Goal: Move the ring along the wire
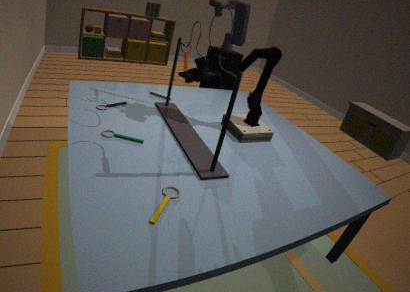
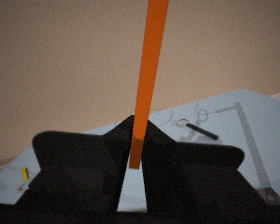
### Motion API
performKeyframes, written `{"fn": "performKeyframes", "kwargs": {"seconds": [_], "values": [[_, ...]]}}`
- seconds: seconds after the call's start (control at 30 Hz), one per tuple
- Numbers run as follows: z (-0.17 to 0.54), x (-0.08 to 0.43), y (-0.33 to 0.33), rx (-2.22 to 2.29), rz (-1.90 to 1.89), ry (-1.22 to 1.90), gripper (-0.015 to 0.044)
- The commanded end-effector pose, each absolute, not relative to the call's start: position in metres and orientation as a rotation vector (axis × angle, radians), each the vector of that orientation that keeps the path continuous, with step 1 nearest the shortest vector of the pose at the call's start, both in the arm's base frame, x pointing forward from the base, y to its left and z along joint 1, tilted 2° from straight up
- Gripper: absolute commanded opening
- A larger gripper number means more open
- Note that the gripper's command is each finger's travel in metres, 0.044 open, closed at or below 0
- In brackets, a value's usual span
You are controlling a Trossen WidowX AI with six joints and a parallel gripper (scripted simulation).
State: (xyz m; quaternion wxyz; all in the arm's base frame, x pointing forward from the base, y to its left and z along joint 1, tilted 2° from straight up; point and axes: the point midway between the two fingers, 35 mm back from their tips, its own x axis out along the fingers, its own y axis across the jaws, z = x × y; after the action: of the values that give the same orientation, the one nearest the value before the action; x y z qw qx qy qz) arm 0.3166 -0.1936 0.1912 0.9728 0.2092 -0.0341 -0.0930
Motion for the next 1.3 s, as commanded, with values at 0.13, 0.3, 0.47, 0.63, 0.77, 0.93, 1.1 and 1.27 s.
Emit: {"fn": "performKeyframes", "kwargs": {"seconds": [0.13, 0.3, 0.47, 0.63, 0.77, 0.93, 1.1, 1.27], "values": [[0.207, 0.31, -0.172, 0.565, -0.163, -0.023, -0.015], [0.213, 0.306, -0.162, 0.637, -0.142, 0.015, -0.015], [0.221, 0.301, -0.152, 0.714, -0.117, 0.056, -0.015], [0.23, 0.297, -0.143, 0.787, -0.088, 0.093, -0.015], [0.236, 0.293, -0.137, 0.84, -0.065, 0.119, -0.015], [0.245, 0.289, -0.131, 0.904, -0.033, 0.152, -0.015], [0.254, 0.285, -0.125, 0.965, -0.001, 0.182, -0.015], [0.262, 0.281, -0.121, 1.02, 0.032, 0.208, -0.015]]}}
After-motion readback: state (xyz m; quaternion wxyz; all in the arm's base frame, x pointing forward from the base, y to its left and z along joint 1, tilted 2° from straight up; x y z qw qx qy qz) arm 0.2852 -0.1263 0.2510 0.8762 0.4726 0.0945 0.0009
